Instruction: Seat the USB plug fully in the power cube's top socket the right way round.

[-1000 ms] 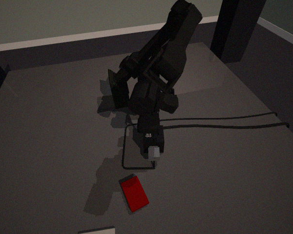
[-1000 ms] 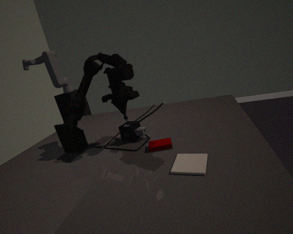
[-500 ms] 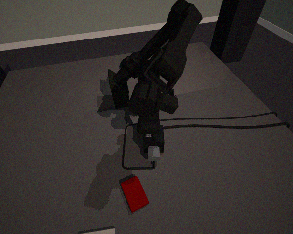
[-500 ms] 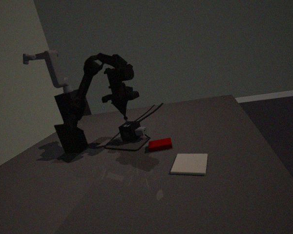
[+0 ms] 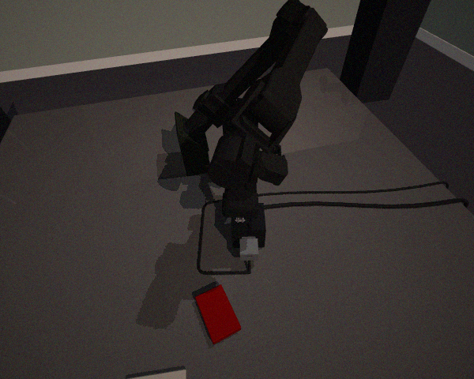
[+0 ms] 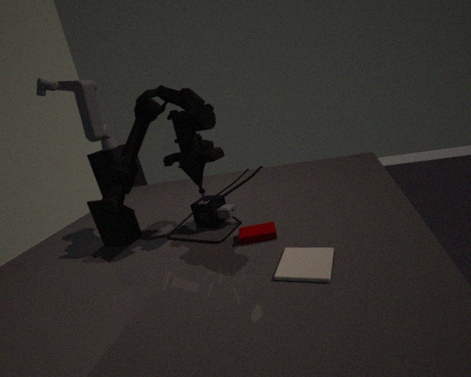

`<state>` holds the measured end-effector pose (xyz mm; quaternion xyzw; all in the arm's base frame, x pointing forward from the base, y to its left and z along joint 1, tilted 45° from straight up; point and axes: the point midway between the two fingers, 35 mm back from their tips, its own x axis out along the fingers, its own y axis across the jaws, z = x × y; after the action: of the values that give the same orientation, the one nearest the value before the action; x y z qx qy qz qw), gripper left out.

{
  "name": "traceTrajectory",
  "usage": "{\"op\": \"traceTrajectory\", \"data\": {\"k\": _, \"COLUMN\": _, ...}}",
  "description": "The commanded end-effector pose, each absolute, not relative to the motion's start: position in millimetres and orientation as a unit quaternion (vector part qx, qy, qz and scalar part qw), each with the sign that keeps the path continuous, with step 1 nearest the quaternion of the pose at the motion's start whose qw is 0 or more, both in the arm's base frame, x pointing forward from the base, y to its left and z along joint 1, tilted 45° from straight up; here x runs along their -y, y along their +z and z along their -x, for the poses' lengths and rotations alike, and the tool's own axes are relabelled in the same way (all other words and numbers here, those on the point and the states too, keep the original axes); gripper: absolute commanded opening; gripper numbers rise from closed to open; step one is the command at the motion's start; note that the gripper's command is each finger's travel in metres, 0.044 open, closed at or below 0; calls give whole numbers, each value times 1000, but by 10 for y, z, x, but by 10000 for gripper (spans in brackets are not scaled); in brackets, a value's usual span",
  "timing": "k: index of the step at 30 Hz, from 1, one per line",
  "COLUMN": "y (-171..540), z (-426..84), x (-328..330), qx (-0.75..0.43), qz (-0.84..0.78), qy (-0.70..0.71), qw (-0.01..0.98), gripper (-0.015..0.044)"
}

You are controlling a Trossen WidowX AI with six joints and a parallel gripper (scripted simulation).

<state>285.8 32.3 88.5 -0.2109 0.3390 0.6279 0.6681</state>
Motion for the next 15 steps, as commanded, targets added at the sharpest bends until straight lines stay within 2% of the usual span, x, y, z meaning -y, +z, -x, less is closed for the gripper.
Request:
{"op": "traceTrajectory", "data": {"k": 1, "y": 876, "z": -2858, "x": -322, "qx": -341, "qz": 213, "qy": 627, "qw": 668, "gripper": 0}}
{"op": "traceTrajectory", "data": {"k": 15, "y": 858, "z": -2857, "x": -328, "qx": -341, "qz": 217, "qy": 627, "qw": 666, "gripper": 0}}
